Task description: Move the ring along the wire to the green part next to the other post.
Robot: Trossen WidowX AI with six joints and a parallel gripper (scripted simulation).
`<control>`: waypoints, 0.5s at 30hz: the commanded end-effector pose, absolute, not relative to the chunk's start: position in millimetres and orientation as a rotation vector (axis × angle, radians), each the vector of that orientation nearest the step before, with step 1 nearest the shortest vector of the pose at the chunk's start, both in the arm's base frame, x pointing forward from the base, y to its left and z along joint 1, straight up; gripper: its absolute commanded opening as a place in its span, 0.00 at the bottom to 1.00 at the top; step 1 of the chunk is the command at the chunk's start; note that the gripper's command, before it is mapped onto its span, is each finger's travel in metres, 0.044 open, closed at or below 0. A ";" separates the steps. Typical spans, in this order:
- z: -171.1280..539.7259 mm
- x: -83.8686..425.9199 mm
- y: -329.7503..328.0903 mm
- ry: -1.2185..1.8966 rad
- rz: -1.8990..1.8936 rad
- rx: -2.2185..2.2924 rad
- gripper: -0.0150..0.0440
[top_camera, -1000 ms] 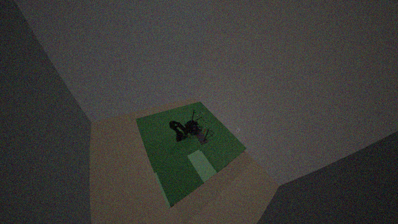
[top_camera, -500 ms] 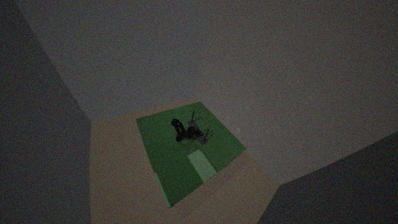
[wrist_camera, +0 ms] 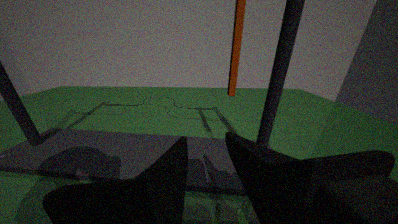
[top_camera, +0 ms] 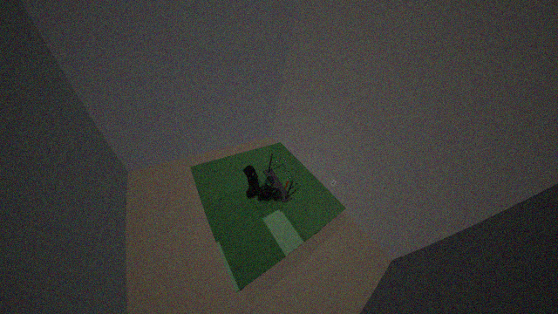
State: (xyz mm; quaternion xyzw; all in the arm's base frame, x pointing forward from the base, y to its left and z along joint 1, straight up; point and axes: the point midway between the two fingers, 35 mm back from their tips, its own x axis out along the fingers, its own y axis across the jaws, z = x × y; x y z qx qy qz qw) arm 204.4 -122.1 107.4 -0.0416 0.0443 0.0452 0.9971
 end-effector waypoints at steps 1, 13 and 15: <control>95.0 191.7 -137.9 0.109 -0.014 -0.016 0.53; 95.5 193.0 -145.8 0.108 -0.054 -0.003 0.53; 101.2 200.6 -147.6 0.100 -0.059 -0.009 0.53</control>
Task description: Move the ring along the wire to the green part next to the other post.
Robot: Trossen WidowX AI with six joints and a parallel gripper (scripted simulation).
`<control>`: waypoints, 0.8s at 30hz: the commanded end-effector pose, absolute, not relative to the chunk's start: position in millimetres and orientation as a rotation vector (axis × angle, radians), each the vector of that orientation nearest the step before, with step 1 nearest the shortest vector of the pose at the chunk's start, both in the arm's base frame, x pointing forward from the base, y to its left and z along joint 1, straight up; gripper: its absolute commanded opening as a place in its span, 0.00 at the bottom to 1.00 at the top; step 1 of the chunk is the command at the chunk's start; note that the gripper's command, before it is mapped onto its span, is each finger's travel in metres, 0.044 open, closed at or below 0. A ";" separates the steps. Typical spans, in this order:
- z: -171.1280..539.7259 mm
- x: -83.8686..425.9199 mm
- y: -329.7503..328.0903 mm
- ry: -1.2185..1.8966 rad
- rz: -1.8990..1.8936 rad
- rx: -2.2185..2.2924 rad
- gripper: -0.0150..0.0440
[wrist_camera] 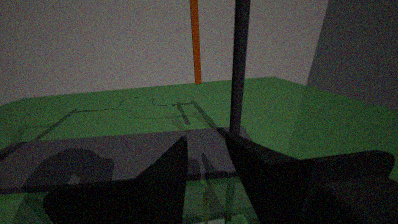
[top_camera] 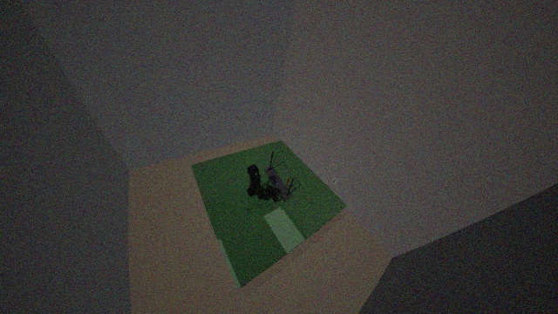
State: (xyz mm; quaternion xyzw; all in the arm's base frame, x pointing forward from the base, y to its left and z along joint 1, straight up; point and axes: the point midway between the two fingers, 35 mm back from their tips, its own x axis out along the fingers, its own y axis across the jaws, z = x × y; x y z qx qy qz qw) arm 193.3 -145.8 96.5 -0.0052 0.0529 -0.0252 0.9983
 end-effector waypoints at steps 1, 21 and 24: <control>104.4 204.5 -148.3 0.093 -0.062 -0.011 0.53; 139.8 243.5 -148.5 -0.008 -0.079 -0.010 0.53; 140.2 247.8 -149.5 -0.008 -0.079 -0.010 0.53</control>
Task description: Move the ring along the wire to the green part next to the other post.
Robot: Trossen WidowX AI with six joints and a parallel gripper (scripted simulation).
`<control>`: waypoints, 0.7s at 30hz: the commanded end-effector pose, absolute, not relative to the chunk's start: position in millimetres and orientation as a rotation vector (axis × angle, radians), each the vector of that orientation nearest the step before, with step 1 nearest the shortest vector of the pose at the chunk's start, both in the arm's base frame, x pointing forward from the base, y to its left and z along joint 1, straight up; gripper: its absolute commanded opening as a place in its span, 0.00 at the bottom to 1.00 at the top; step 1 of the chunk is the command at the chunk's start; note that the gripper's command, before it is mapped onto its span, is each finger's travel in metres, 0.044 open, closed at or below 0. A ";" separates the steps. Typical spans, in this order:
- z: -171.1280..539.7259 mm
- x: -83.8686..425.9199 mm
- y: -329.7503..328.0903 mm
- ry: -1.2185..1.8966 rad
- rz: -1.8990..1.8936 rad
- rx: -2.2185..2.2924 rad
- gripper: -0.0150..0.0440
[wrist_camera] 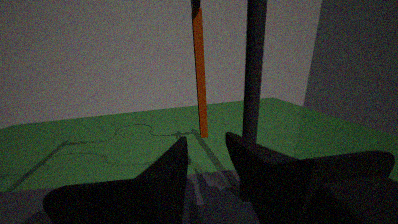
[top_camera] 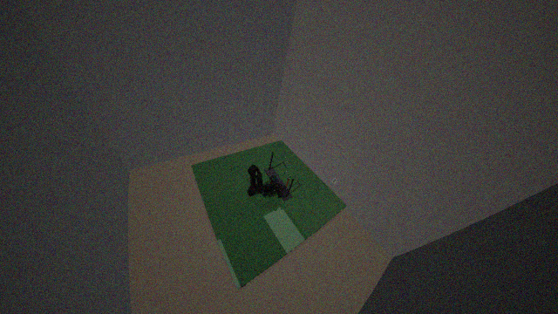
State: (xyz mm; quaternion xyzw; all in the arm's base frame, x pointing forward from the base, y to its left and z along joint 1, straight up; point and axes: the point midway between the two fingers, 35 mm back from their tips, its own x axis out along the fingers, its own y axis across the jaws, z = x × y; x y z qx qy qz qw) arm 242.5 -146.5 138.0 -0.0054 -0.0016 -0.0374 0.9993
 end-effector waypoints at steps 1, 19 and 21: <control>140.3 249.2 -149.8 -0.008 -0.079 -0.010 0.53; 141.7 276.3 -153.6 -0.010 -0.079 -0.010 0.53; 141.7 279.4 -153.8 -0.010 -0.079 -0.010 0.53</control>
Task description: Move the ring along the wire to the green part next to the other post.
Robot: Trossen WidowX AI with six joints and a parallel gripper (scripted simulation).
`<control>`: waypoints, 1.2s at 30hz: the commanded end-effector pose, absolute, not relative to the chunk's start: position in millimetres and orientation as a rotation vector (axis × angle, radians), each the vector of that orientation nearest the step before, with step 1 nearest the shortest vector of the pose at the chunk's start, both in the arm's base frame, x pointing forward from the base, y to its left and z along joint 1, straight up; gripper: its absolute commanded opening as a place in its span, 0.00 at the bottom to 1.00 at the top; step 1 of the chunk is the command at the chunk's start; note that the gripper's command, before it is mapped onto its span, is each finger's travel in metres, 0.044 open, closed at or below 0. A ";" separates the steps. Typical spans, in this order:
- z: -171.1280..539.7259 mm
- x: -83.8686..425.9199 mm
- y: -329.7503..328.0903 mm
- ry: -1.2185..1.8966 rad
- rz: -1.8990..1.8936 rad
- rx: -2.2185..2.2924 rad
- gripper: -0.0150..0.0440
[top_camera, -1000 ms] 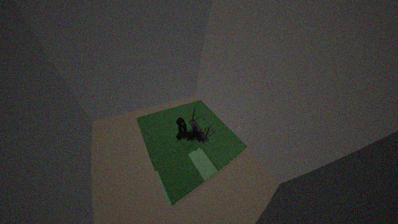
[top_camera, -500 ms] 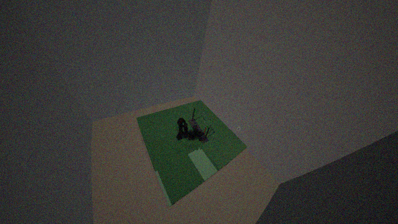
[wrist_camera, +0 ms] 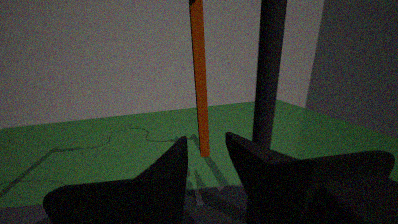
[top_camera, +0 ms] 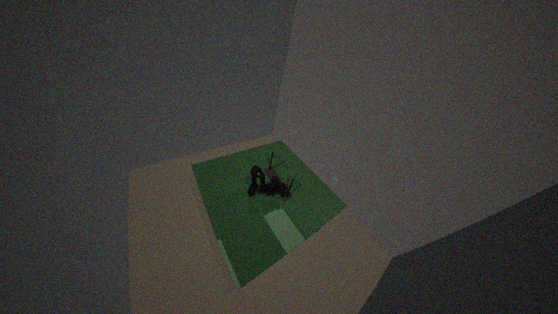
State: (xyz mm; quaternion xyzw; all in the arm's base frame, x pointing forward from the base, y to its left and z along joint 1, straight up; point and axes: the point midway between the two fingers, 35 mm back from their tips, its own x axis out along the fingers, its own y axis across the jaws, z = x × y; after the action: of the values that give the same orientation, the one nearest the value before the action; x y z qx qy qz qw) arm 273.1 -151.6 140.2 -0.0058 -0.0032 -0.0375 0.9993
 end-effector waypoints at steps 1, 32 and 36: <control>141.7 280.9 -153.9 -0.010 -0.079 -0.010 0.53; 141.2 312.4 -152.4 -0.013 -0.079 -0.010 0.53; 141.2 312.4 -152.4 -0.013 -0.079 -0.010 0.53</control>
State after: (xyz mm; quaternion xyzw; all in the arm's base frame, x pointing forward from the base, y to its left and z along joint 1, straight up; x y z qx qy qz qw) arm 311.8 -151.3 140.5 -0.0067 -0.0053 -0.0373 0.9993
